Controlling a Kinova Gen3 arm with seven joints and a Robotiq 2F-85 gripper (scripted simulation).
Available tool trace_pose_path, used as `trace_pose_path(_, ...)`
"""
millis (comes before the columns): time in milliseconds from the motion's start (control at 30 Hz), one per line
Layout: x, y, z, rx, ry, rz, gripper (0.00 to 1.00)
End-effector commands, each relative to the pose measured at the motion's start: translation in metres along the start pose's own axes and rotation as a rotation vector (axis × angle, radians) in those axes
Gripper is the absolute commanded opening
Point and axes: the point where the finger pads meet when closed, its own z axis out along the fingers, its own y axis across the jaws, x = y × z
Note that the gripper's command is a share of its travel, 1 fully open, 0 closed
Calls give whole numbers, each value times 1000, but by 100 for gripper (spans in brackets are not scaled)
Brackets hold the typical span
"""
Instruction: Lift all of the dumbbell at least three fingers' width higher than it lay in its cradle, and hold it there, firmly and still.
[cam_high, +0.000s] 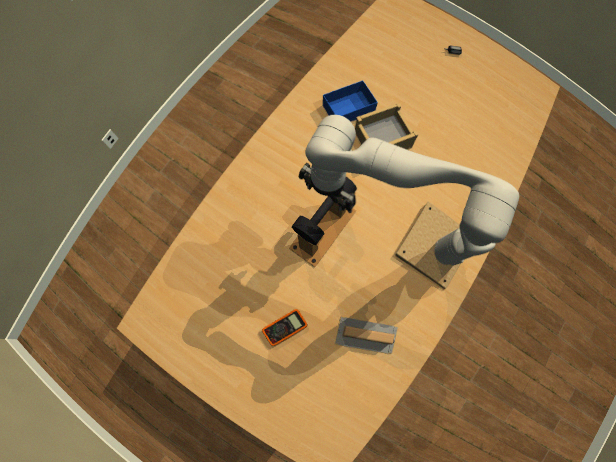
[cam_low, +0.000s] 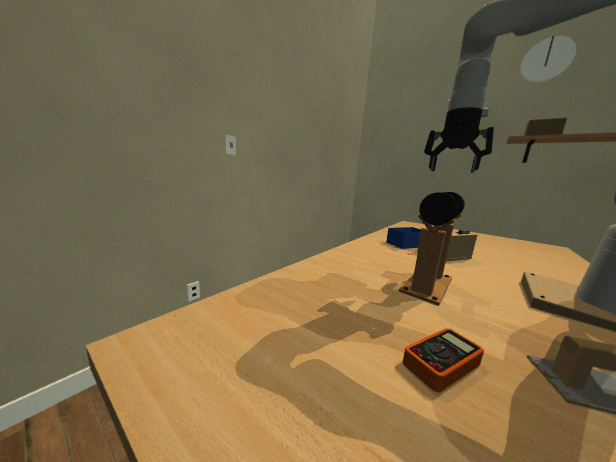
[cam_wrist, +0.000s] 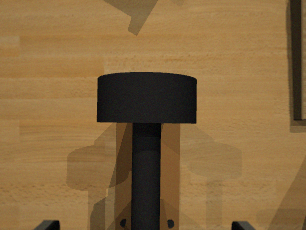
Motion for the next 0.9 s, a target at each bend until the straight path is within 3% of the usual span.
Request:
trace_pose_path(0,1,-1,1,0,2,4,100)
trace_pose_path(233,1,-1,4,0,2,4,100)
trace_pose_path(500,0,-2,26,-1,1,4,100)
trace_pose_path(867,0,-2,88,-1,1,5,100)
